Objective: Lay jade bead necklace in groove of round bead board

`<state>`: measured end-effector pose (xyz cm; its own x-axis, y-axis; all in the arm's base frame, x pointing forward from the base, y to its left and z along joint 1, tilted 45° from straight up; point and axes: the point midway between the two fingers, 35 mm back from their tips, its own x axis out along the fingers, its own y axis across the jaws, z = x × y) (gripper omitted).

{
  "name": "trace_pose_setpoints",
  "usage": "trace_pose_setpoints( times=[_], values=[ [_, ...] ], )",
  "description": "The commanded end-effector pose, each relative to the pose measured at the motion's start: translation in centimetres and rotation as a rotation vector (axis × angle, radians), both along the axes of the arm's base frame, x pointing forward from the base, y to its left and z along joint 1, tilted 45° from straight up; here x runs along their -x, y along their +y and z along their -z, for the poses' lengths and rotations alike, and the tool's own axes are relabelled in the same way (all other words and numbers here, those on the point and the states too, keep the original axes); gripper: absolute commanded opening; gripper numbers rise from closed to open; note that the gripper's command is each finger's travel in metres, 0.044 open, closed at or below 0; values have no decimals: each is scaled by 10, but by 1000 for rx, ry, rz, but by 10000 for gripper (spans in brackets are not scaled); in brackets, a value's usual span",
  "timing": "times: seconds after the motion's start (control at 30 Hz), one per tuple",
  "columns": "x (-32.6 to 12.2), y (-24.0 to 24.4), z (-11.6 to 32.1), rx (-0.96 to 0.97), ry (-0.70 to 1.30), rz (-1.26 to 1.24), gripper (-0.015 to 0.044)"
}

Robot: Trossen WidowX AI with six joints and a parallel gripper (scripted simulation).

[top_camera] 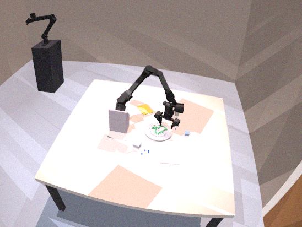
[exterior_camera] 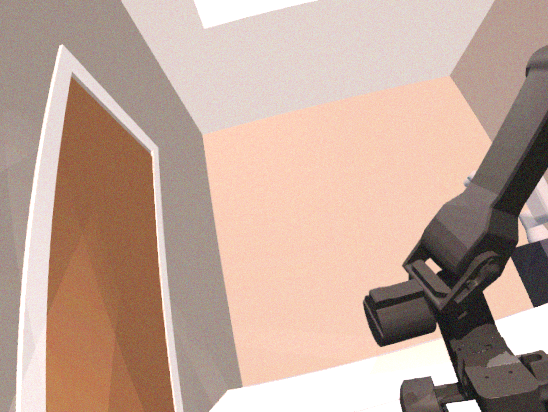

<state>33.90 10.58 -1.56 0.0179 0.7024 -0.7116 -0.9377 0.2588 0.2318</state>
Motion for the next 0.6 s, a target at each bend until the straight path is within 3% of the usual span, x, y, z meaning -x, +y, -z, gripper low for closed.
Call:
trace_pose_setpoints(
  times=[0.0, 0.1, 0.2, 0.57],
  values=[
    [17, -4, -15, -4, 207, 206, 282],
    [33, -7, -27, -8, 408, 410, 204],
    [36, -7, -30, -9, 454, 457, 125],
    [36, -2, -25, -9, 454, 457, 120]
  ],
)
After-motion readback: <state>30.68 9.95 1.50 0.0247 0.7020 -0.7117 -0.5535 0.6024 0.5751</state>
